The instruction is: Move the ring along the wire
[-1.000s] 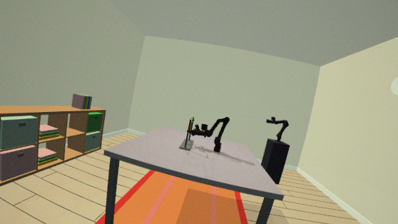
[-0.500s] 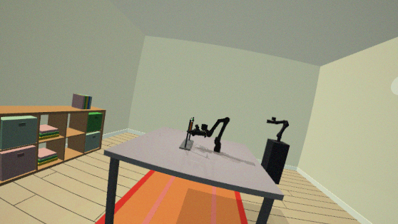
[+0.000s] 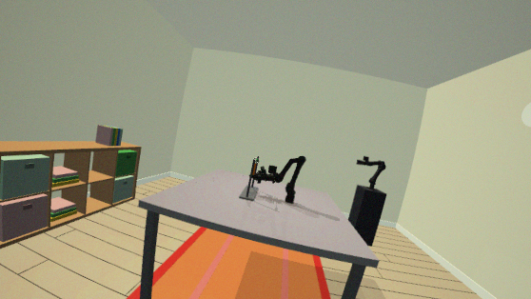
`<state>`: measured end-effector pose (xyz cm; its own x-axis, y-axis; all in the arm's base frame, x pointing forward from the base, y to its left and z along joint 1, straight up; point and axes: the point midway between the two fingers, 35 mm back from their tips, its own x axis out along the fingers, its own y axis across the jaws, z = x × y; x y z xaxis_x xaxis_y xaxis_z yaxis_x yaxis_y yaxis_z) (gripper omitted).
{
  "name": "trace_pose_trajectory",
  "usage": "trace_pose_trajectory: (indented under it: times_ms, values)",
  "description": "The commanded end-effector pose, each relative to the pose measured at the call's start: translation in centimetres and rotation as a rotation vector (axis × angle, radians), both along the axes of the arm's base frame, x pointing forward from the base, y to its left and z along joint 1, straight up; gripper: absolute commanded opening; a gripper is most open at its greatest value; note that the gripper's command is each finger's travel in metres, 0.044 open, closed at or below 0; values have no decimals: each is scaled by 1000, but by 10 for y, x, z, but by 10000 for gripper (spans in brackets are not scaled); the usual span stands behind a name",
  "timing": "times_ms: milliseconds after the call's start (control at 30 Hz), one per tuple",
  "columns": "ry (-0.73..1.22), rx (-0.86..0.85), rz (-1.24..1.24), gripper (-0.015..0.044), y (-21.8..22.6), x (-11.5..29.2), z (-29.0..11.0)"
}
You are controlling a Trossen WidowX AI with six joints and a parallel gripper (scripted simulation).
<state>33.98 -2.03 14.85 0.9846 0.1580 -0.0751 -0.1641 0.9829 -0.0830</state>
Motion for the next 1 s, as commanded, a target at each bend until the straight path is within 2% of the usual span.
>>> trace_pose_trajectory:
  times_ms: [0, 367, 967]
  values:
    - [-22, -49, 30, -150, -1, 2, 4]
    - [-28, -60, 7, -150, 7, -1, 2]
    - [54, 71, -169, -150, 40, -14, -1]
